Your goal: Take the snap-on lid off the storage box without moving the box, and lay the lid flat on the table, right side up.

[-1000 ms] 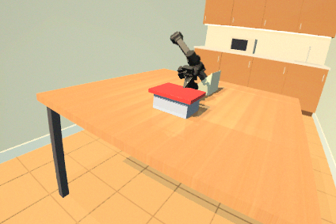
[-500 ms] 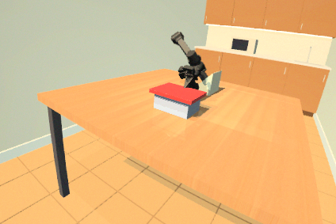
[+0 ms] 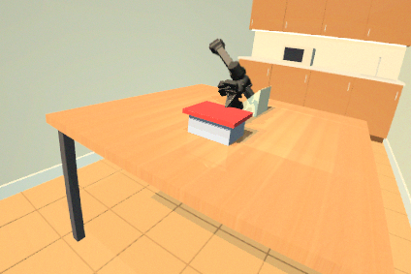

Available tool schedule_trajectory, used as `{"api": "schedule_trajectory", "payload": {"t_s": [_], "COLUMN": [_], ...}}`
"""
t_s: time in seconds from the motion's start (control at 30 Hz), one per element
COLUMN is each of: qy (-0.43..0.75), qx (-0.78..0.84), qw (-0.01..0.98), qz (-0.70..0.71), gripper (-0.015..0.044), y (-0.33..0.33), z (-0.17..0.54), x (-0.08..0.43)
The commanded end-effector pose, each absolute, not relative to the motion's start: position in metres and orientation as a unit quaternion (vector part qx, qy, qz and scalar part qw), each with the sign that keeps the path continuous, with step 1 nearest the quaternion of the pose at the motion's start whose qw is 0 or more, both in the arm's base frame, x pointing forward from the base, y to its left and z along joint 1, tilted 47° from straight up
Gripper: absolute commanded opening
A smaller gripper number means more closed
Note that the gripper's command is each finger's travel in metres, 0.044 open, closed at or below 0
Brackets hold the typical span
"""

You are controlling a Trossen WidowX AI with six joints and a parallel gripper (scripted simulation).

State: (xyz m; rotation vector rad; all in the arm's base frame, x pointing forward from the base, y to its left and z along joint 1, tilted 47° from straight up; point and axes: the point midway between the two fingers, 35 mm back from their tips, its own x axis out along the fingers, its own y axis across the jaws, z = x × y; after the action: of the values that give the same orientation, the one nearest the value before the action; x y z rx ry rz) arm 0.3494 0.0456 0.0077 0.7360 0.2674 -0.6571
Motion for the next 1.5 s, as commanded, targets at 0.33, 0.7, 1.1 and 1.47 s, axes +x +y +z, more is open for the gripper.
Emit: {"api": "schedule_trajectory", "payload": {"t_s": [0.33,0.7,1.1,1.47], "qy": [0.126,0.126,0.126,0.126], "qx": [0.352,0.352,0.352,0.352], "qw": [0.873,0.873,0.873,0.873], "qz": [-0.312,-0.312,-0.312,-0.312], "gripper": [0.0000,0.0000,0.0000,0.0000], "y": [0.0500,0.0515,0.0531,0.0547], "z": [0.0112,0.0128,0.0146,0.0162], "x": [0.3490,0.3484,0.3480,0.3476]}}
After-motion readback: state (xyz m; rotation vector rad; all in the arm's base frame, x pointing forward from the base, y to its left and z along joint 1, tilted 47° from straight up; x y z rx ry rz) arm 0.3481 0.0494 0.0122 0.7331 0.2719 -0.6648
